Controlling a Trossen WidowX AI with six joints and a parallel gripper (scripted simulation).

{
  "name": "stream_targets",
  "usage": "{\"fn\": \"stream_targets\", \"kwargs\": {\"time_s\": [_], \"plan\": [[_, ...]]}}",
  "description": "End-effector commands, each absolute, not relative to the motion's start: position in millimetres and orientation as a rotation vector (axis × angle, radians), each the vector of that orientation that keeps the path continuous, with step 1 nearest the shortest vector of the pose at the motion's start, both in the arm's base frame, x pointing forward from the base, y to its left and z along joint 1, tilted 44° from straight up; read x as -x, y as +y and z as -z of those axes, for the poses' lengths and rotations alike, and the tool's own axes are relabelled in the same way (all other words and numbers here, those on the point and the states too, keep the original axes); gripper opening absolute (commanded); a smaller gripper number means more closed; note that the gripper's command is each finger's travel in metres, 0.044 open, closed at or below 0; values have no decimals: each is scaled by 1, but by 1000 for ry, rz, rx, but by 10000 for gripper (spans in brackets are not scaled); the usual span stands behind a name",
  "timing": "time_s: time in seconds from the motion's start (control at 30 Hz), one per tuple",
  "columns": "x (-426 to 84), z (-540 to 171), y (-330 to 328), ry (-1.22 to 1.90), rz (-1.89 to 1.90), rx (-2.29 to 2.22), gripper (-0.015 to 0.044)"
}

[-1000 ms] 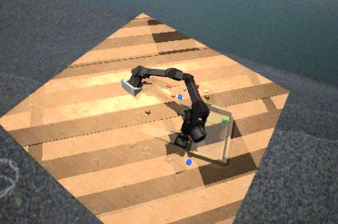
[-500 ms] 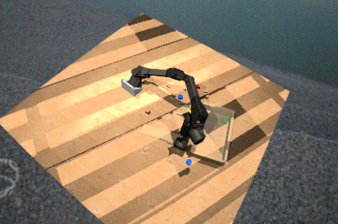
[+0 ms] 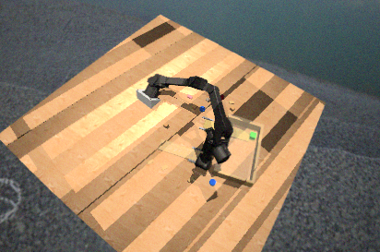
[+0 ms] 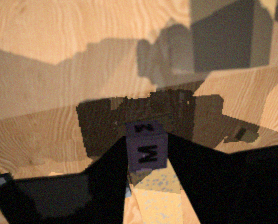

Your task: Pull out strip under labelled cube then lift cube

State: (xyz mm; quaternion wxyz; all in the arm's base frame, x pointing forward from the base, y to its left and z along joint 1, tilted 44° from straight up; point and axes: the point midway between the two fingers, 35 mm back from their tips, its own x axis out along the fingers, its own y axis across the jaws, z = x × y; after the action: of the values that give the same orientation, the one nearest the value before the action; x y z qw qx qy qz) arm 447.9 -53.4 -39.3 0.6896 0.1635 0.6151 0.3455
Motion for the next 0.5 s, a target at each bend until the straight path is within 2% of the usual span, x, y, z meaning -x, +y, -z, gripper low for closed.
{"fn": "stream_targets", "kwargs": {"time_s": [0.0, 0.1, 0.23, 0.47], "plan": [[-448, 39, -54, 1375, -772, -366, 131], [-448, 39, -54, 1375, -772, -366, 111], [-446, 38, -55, 1375, -772, -366, 6], [-426, 24, -65, 1376, -770, -368, 0]]}}
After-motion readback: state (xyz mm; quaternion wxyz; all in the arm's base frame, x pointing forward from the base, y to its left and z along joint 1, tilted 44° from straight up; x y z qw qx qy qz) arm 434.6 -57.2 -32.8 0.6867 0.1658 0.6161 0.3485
